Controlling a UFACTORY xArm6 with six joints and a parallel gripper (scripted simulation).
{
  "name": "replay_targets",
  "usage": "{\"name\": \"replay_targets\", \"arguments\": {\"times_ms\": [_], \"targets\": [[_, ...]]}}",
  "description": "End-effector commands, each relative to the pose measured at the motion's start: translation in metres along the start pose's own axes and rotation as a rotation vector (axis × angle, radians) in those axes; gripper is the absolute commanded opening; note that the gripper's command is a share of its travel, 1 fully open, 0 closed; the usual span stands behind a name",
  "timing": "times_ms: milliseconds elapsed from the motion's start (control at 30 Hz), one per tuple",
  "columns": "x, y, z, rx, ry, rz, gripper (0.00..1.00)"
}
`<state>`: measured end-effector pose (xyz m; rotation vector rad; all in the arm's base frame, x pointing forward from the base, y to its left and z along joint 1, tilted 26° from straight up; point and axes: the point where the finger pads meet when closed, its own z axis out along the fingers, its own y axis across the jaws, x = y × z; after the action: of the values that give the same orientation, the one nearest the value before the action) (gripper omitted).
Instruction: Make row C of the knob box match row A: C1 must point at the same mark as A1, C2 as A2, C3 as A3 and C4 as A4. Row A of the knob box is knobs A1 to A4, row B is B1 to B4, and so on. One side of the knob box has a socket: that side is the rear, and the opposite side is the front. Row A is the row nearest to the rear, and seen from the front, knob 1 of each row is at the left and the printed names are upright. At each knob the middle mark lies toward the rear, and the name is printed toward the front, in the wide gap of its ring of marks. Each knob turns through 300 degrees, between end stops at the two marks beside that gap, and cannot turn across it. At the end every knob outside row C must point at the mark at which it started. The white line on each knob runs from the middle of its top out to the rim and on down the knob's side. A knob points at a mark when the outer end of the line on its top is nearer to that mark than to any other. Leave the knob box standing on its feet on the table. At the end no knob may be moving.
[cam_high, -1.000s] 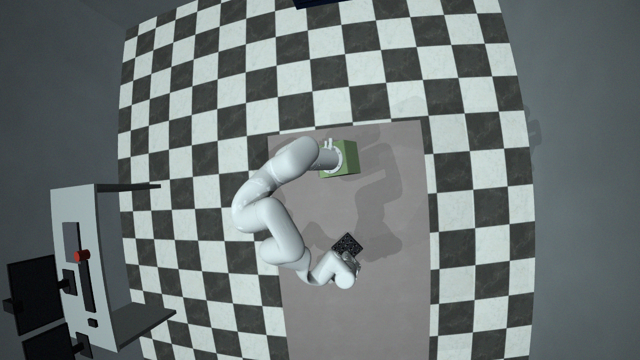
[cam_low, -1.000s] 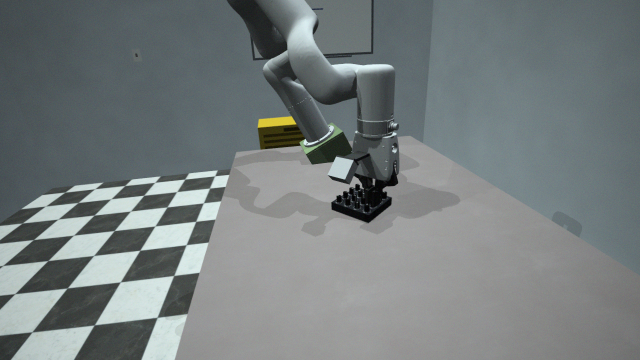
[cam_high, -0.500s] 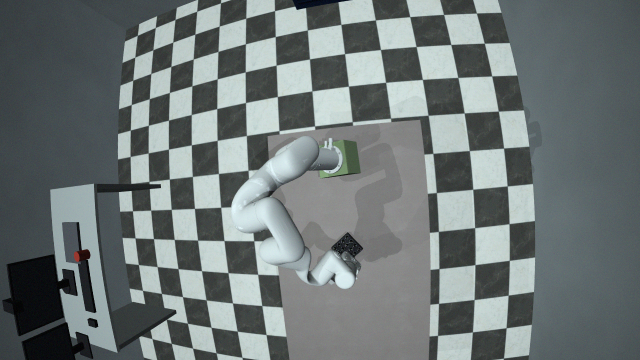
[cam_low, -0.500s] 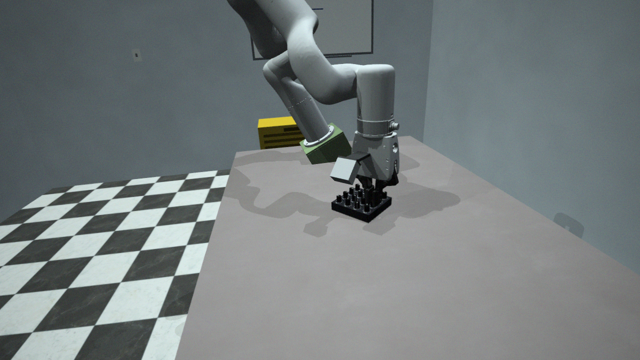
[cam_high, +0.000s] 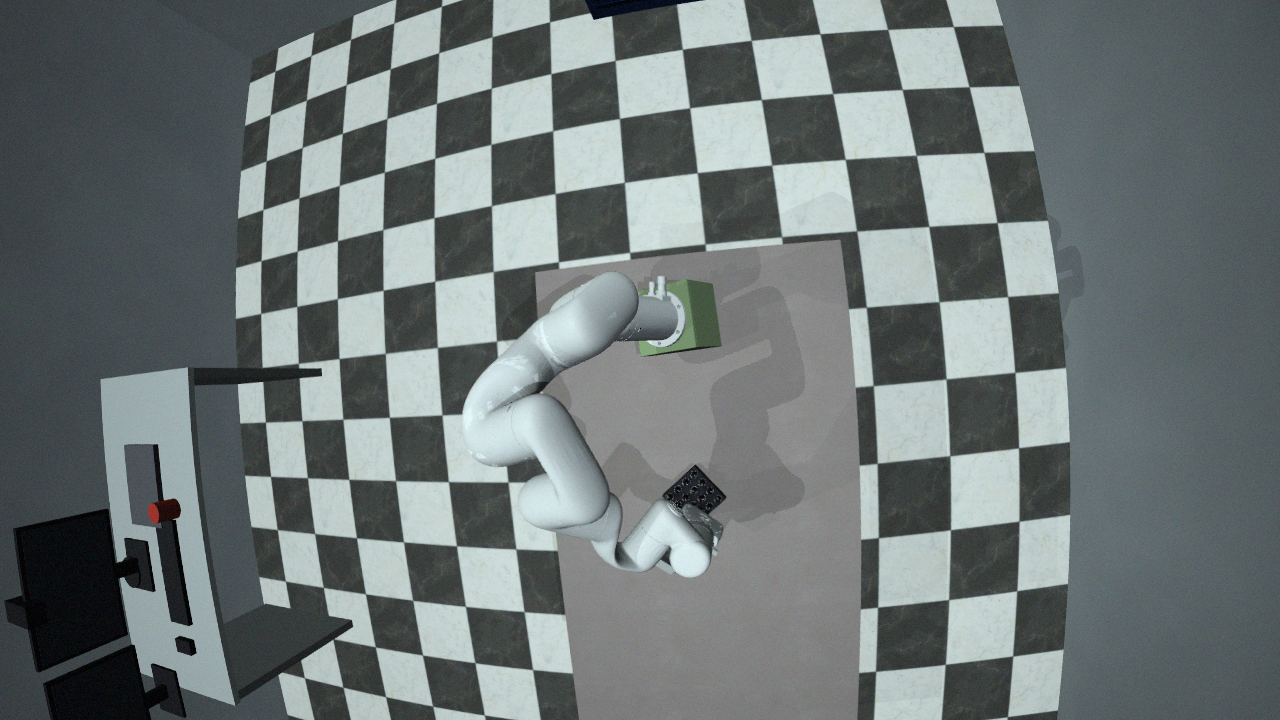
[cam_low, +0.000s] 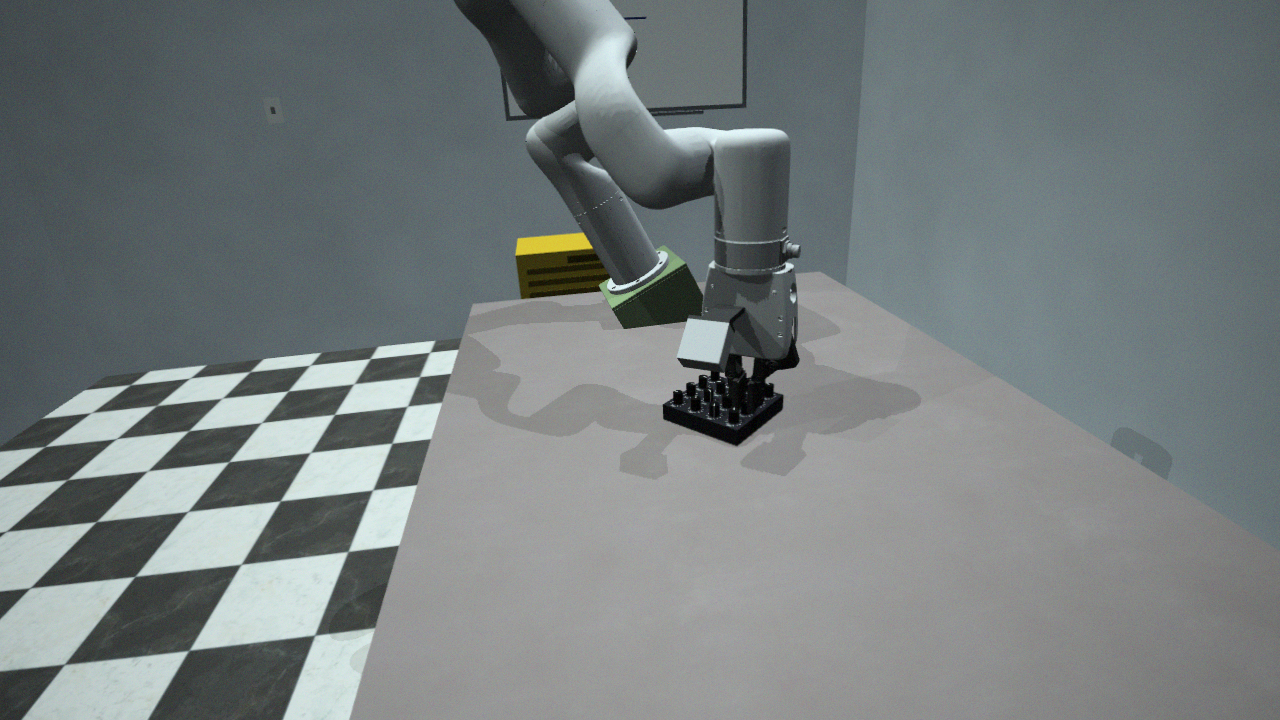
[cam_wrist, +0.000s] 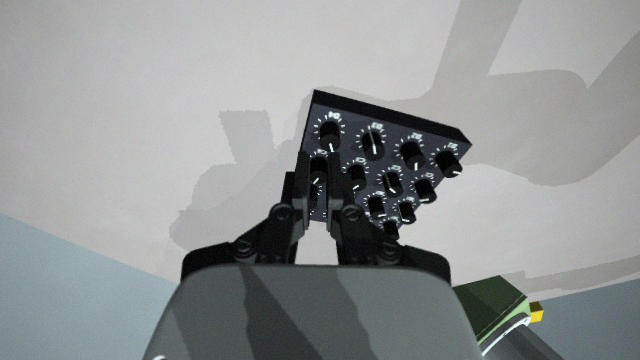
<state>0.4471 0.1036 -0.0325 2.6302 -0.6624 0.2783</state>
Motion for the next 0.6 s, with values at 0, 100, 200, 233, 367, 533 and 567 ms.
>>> {"name": "replay_targets", "arguments": {"times_ms": [0,100,200,233,367,533,567], "targets": [[0.0011,-0.0011,-0.0015,0.003,0.000,-0.095,0.08],[0.0011,-0.0011,-0.0015,0.003,0.000,-0.162,0.08],[0.0011,-0.0011,-0.0015,0.003,0.000,-0.234,0.08],[0.0011,-0.0011,-0.0015,0.003,0.000,-0.234,0.08],[0.0011,-0.0011,-0.0015,0.003,0.000,-0.310,0.08],[0.0011,-0.0011,-0.0015,0.003,0.000,-0.442,0.08],[0.0011,-0.0011,-0.0015,0.003,0.000,-0.469,0.08]]}}
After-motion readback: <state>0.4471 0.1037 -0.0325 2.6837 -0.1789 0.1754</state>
